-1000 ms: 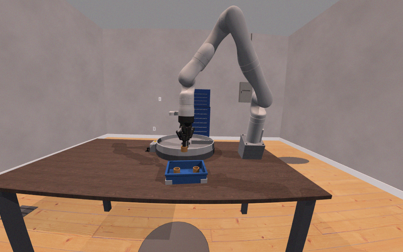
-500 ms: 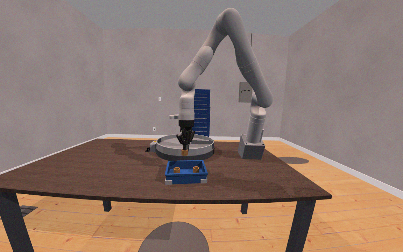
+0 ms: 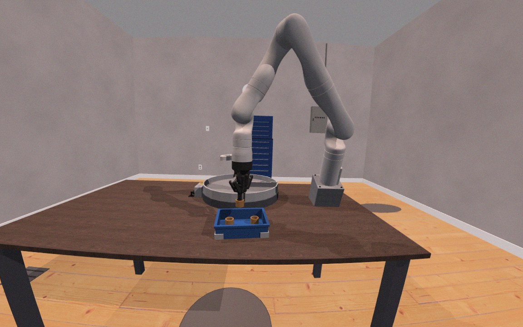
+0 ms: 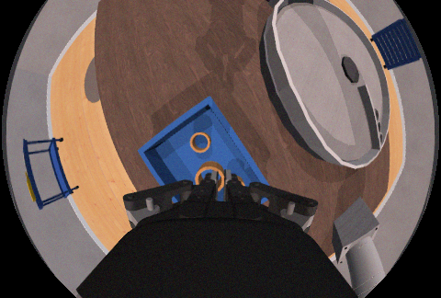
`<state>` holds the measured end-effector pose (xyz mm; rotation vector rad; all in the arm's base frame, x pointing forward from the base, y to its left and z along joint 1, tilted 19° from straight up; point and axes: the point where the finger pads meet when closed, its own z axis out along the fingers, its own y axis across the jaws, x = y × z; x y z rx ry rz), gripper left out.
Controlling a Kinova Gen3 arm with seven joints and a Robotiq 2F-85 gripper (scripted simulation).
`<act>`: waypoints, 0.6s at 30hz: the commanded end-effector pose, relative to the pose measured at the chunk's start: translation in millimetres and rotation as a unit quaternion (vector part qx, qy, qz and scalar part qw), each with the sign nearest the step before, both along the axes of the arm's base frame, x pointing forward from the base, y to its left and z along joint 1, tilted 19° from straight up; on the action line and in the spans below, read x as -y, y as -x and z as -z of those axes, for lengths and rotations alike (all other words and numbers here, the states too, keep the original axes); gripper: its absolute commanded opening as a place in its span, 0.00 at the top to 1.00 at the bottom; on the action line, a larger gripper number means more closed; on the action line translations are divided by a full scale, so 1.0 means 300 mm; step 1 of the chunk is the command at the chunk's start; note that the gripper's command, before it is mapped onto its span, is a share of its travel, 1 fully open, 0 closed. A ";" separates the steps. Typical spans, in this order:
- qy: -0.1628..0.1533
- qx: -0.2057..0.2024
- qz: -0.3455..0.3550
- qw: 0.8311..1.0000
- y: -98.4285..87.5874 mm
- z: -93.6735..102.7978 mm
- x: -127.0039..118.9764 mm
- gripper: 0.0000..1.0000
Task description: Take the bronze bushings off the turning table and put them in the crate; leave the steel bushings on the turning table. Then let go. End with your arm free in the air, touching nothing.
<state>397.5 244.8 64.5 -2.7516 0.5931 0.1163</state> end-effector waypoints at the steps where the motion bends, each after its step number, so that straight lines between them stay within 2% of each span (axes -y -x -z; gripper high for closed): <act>1: 0.000 0.000 0.000 1.000 -0.001 -0.001 0.000 1.00; 6: 0.000 0.001 -0.001 1.000 -0.001 0.066 -0.026 1.00; 18: 0.000 0.001 -0.001 1.000 -0.001 0.066 -0.026 1.00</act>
